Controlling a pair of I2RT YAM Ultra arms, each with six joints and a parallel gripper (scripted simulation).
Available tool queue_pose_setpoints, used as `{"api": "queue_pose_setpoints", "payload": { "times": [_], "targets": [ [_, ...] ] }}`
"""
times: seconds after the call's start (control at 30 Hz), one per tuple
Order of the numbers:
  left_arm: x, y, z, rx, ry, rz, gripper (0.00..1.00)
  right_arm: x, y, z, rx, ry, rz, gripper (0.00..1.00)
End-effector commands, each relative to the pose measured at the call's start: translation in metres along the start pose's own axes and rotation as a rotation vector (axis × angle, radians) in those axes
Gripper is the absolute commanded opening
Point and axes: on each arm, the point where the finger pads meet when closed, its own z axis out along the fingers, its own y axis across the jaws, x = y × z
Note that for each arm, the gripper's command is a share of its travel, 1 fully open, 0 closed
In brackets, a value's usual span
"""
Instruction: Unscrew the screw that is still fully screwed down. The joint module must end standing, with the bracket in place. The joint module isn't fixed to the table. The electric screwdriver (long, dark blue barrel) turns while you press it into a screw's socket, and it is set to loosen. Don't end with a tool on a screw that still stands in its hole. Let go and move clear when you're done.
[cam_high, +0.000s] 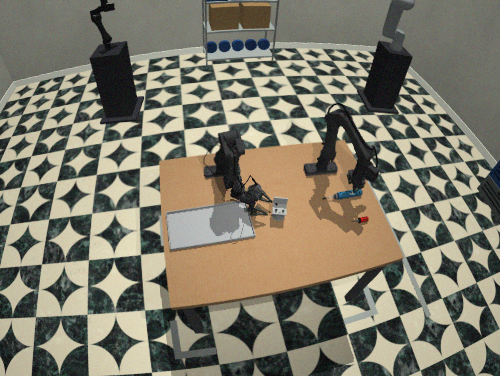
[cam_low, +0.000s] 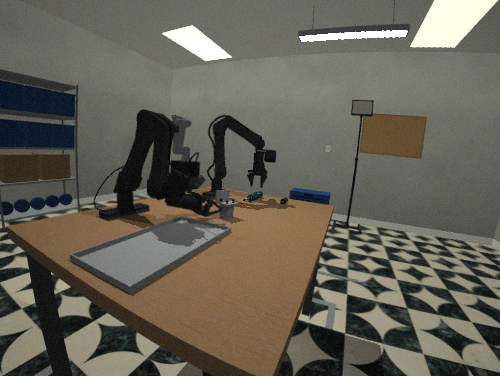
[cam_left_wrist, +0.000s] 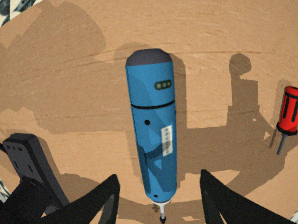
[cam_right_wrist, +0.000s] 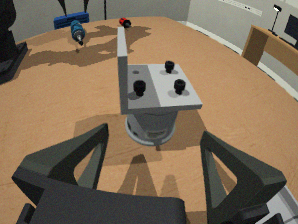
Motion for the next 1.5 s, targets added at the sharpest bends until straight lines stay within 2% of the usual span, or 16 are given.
{"api": "queue_pose_setpoints", "payload": {
  "times": [0.0, 0.33, 0.5, 0.73, 0.9, 1.3, 1.47],
  "targets": [
    [0.000, 0.000, -0.002, 0.000, 0.000, 0.002, 0.65, -0.005, 0.006, -0.009, -0.015, 0.017, 0.016, 0.86],
    [0.000, 0.000, -0.002, 0.000, 0.000, 0.002, 0.65, -0.016, 0.006, -0.012, -0.015, 0.017, 0.016, 0.86],
    [0.000, 0.000, -0.002, 0.000, 0.000, 0.002, 0.65, -0.041, -0.005, -0.010, -0.006, -0.009, -0.017, 0.86],
    [0.000, 0.000, -0.002, 0.000, 0.000, 0.002, 0.65, -0.059, -0.004, -0.015, -0.005, -0.010, -0.017, 0.86],
    [0.000, 0.000, -0.002, 0.000, 0.000, 0.002, 0.65, -0.059, -0.004, -0.015, -0.006, -0.010, -0.017, 0.86],
    [0.000, 0.000, -0.002, 0.000, 0.000, 0.002, 0.65, -0.089, -0.004, -0.023, -0.006, -0.010, -0.018, 0.86],
    [0.000, 0.000, -0.002, 0.000, 0.000, 0.002, 0.65, -0.089, -0.004, -0.023, -0.006, -0.010, -0.018, 0.86]
  ]
}}
